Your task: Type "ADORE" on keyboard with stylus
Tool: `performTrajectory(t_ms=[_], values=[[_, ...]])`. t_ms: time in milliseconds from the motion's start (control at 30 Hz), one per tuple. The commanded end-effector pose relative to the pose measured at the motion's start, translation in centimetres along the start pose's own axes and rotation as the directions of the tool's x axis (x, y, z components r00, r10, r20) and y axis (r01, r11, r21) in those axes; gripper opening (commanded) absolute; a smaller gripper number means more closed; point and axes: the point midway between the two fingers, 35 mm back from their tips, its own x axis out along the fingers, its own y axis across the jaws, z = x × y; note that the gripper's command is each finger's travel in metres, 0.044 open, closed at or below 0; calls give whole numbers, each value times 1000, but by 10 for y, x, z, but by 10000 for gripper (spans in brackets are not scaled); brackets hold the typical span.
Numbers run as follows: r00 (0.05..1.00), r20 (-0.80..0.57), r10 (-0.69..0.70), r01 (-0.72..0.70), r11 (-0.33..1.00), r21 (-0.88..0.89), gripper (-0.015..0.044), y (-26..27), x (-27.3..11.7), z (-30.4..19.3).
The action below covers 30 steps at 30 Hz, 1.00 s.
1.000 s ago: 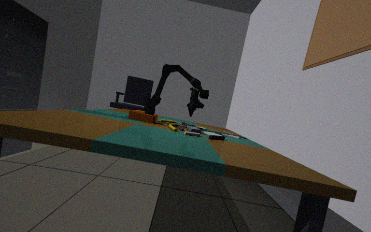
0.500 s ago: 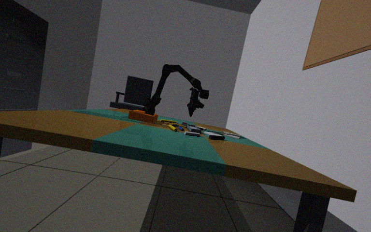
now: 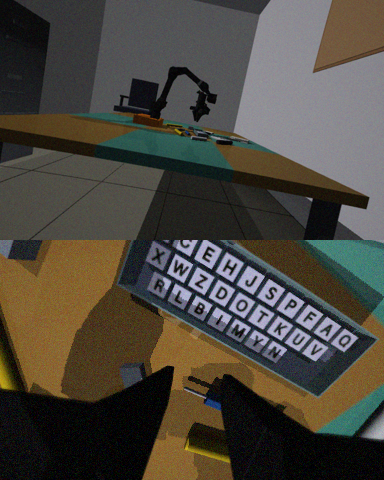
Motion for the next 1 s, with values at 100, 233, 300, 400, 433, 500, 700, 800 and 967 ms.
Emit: performTrajectory(t_ms=[100, 233, 300, 400, 433, 500, 700, 800, 967], values=[[973, 0, 229, -176, 751, -636, 150, -35, 18, -44], [958, 25, 284, -174, 652, -738, 150, -42, 20, -56], [952, 35, 304, -162, 601, -783, 150, -45, 21, -60], [939, 59, 339, -138, 530, -837, 150, -50, 22, -69], [936, 65, 346, -126, 502, -856, 150, -51, 23, -71], [929, 78, 362, -99, 445, -890, 150, -53, 23, -74], [909, 117, 401, 8, 263, -965, 150, -59, 24, -84], [907, 121, 404, 23, 237, -971, 150, -59, 24, -85], [907, 121, 404, 23, 237, -971, 150, -59, 24, -85]])
